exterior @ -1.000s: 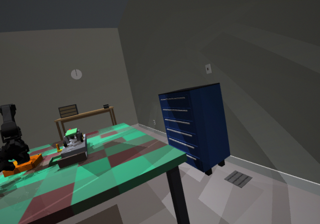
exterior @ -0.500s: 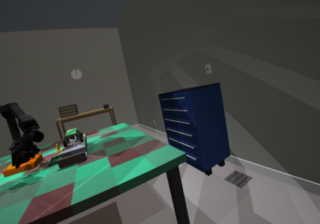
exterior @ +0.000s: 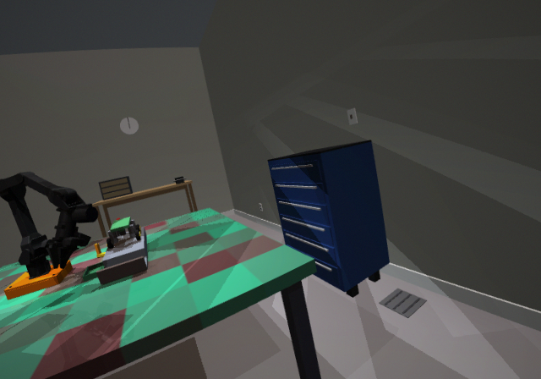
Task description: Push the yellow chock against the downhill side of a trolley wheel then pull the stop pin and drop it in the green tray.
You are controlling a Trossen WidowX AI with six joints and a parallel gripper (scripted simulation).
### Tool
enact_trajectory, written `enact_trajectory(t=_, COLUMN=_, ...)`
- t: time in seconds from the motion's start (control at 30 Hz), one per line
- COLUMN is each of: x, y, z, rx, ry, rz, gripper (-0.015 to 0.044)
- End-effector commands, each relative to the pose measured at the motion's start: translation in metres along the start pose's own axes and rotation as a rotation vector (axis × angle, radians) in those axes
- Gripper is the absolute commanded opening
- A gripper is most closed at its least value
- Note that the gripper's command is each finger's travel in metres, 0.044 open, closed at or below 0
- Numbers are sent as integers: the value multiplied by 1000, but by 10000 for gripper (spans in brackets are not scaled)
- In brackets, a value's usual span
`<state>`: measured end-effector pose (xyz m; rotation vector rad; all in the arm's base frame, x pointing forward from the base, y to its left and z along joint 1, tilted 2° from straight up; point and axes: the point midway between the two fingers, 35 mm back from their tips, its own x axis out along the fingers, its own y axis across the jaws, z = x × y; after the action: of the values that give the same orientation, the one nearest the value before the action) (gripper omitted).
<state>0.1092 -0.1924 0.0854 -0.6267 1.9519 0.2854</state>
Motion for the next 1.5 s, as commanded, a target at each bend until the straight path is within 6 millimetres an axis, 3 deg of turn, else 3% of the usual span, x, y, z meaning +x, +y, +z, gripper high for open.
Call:
enact_trajectory(t=0.0, x=-14, y=-3, z=17, rx=21, ry=-42, rz=-47, gripper=190)
enact_trajectory(t=0.27, x=-42, y=2, z=58, rx=-2, ry=-134, rz=-108, gripper=190)
enact_trajectory(t=0.57, x=-75, y=24, z=107, rx=-93, ry=-250, rz=-156, gripper=190)
enact_trajectory(t=0.97, x=-110, y=68, z=155, rx=-164, ry=-367, rz=-157, gripper=190)
enact_trajectory(t=1.47, x=-146, y=141, z=191, rx=-215, ry=-457, rz=-95, gripper=190)
